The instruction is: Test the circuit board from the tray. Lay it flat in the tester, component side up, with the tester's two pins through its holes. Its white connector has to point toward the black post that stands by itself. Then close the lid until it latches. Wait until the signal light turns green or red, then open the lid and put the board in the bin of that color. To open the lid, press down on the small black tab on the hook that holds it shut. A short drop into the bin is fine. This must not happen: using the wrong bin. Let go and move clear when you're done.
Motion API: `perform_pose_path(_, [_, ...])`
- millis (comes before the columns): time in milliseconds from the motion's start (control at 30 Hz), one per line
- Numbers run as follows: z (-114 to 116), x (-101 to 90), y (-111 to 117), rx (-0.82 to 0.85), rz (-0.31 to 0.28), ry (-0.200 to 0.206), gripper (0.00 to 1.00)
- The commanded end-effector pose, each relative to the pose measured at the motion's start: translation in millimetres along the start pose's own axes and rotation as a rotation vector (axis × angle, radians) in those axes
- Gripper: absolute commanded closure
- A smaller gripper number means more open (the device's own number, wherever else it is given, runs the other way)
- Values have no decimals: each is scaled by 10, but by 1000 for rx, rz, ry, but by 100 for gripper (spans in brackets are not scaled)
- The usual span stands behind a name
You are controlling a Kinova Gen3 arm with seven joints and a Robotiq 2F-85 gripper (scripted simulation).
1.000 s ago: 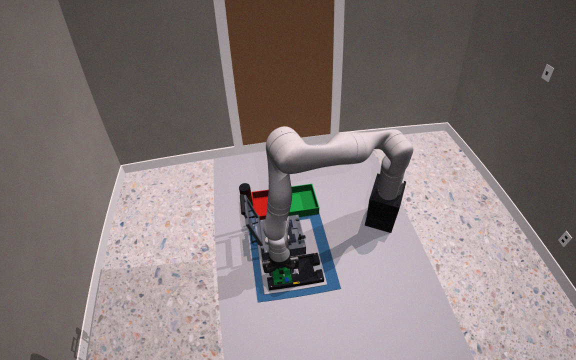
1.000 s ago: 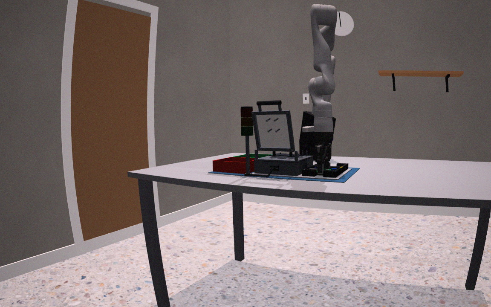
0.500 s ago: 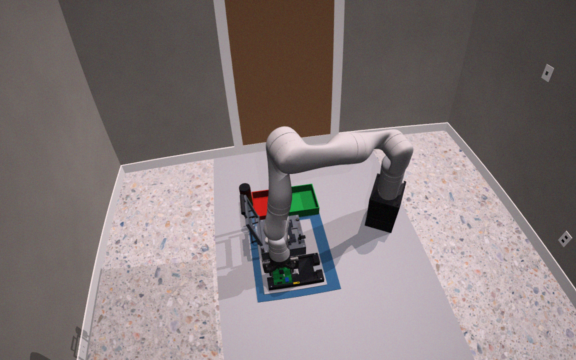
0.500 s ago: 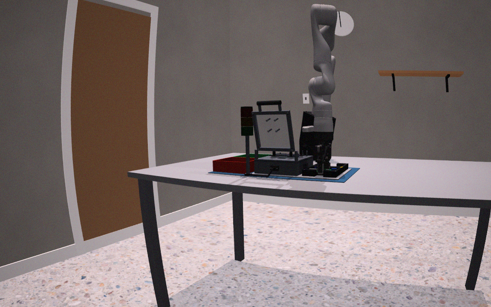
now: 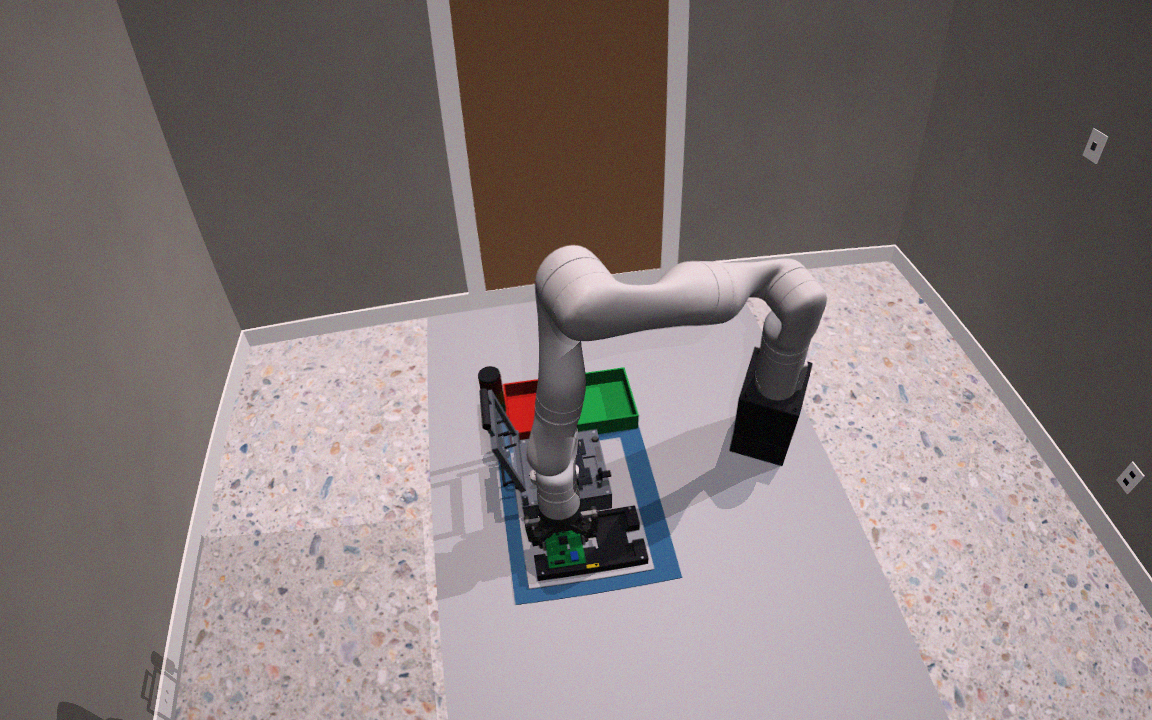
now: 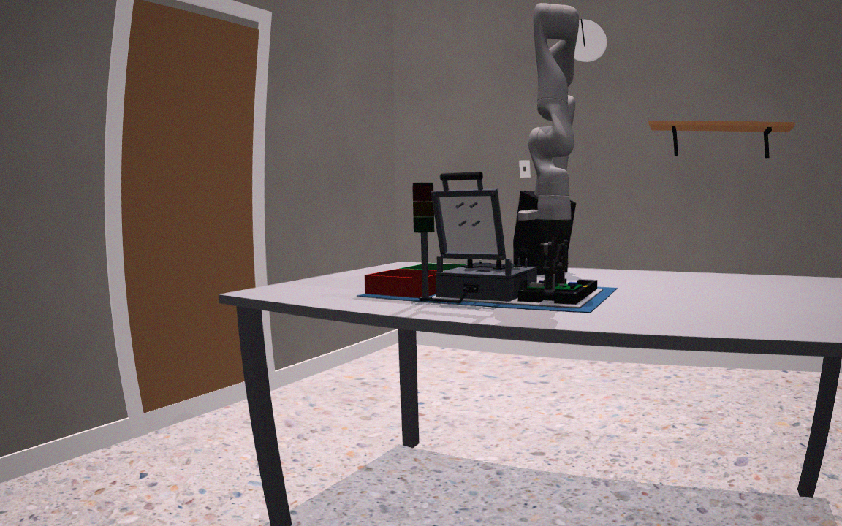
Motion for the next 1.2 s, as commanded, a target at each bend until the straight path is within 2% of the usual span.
perform_pose_path(0, [-18, -67, -12, -1, -2, 6, 23])
perform_pose_path(733, [-17, -203, -12, -1, -2, 6, 23])
perform_pose_path(900, [-16, -357, -12, -1, -2, 6, 23])
perform_pose_path(967, [-16, -357, -12, -1, -2, 6, 23])
perform_pose_path(1167, [-14, -639, -11, -1, -2, 6, 23])
Point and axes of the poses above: the point where the finger pads meet when closed, its own x axis out along the fingers, its own z axis across the jaws, y = z × x, the point moved 8 cm from there along -x, back along the fingers, and after that the axes turned 6 degrees about x, right-handed, at the moved point
